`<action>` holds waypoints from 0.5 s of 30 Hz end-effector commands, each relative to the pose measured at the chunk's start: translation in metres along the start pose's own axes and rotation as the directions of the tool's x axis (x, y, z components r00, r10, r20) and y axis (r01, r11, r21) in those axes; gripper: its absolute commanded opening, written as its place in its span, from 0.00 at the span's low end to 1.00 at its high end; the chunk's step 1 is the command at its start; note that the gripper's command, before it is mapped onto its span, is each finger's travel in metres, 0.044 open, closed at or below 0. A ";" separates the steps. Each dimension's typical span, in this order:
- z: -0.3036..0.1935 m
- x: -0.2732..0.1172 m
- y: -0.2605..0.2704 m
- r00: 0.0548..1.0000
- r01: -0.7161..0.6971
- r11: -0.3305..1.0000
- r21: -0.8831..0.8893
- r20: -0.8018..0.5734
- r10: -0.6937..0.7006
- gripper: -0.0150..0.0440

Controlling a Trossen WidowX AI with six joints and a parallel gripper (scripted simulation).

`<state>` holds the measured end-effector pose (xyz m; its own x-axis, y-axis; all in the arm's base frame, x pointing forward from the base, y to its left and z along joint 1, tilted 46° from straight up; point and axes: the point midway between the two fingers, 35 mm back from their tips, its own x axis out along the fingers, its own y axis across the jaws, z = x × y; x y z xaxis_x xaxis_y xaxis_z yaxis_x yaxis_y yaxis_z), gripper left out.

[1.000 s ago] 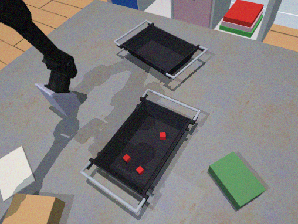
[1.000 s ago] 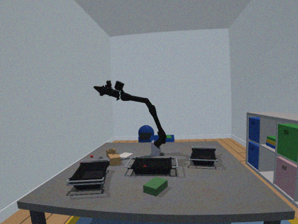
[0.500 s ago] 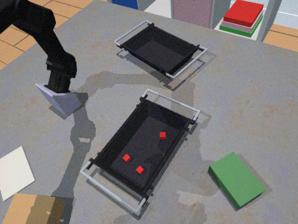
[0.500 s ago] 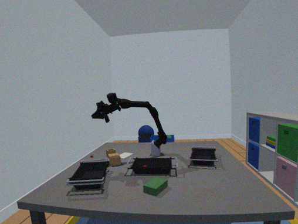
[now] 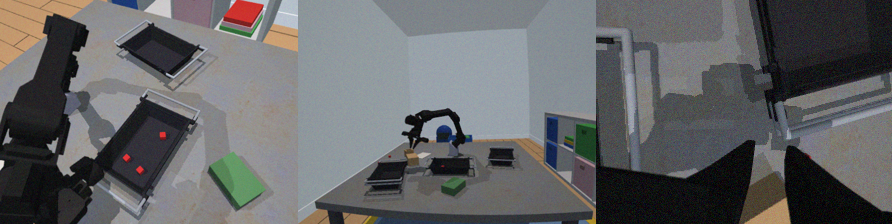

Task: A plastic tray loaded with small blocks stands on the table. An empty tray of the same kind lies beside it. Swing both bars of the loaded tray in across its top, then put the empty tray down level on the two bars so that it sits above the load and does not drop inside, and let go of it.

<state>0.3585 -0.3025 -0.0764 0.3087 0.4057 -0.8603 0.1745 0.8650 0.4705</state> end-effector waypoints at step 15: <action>-0.029 0.038 0.102 0.931 -0.306 0.951 -0.052 -0.223 0.288 0.40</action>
<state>0.3606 -0.1972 -0.0623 0.1339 0.6858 -0.7154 0.0267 0.7191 0.6944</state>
